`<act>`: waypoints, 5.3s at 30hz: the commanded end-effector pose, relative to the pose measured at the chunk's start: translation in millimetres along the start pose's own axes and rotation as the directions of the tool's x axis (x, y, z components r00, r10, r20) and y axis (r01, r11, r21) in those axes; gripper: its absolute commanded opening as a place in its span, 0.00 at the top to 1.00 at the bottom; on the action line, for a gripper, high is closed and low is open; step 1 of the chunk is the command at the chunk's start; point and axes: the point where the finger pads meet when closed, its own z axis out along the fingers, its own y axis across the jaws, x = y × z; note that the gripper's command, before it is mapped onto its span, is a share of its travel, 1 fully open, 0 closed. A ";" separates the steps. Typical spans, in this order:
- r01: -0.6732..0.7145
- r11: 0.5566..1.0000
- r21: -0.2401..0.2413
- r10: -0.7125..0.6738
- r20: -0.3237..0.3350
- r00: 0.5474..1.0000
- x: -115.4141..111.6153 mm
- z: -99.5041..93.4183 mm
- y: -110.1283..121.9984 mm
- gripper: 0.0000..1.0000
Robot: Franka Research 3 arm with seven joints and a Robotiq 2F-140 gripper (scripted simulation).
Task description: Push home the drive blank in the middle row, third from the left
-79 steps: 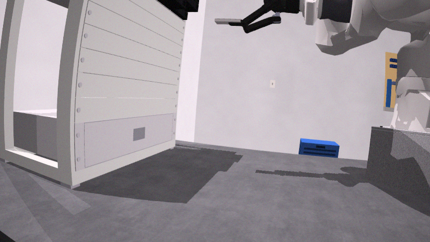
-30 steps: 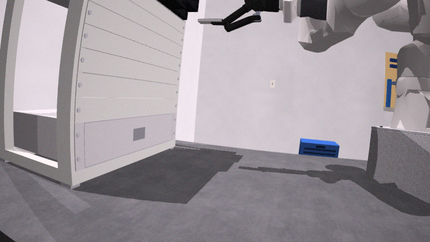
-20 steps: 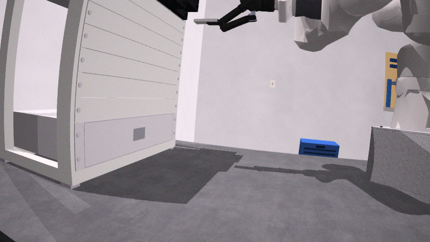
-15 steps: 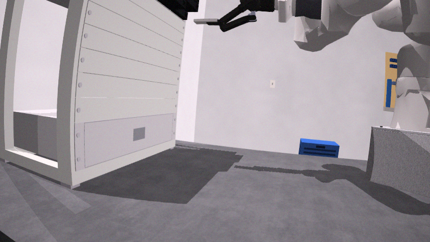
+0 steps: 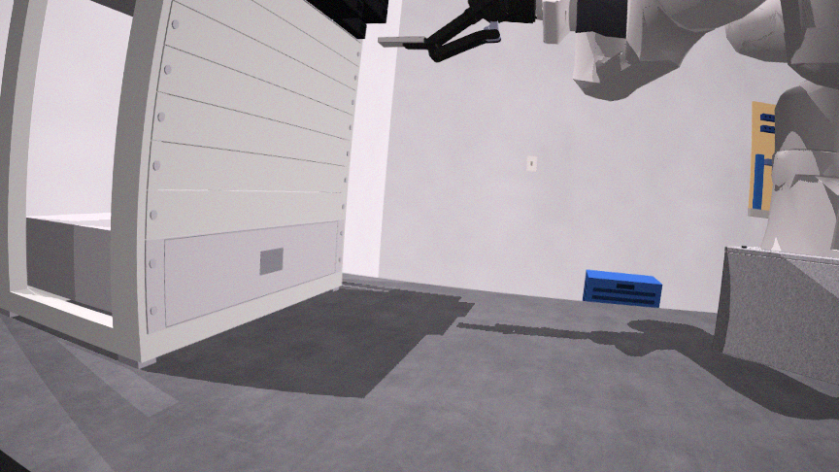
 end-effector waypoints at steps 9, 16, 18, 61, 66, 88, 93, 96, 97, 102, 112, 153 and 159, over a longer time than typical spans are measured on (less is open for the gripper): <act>0.003 1.000 0.002 -0.003 -0.002 1.000 0.4 0.5 -0.3 0.00; 0.003 1.000 0.002 -0.003 -0.002 1.000 0.4 0.5 -0.3 0.00; 0.003 1.000 0.002 -0.003 -0.002 1.000 0.4 0.5 -0.3 0.00; 0.003 1.000 0.002 -0.003 -0.002 1.000 0.4 0.5 -0.3 0.00; 0.003 1.000 0.002 -0.003 -0.002 1.000 0.4 0.5 -0.3 0.00; 0.003 1.000 0.002 -0.003 -0.002 1.000 0.4 0.5 -0.3 0.00; 0.003 1.000 0.002 -0.003 -0.002 1.000 0.4 0.5 -0.3 0.00; 0.003 1.000 0.002 -0.003 -0.002 1.000 0.4 0.5 -0.3 0.00; 0.003 1.000 0.002 -0.003 -0.002 1.000 0.4 0.5 -0.3 0.00; 0.003 1.000 0.002 -0.003 -0.002 1.000 0.4 0.5 -0.3 0.00; 0.003 1.000 0.002 -0.003 -0.002 1.000 0.4 0.5 -0.3 0.00; 0.003 1.000 0.002 -0.003 -0.002 1.000 0.4 0.5 -0.3 1.00; 0.003 1.000 0.002 -0.003 -0.002 1.000 0.4 0.5 -0.3 1.00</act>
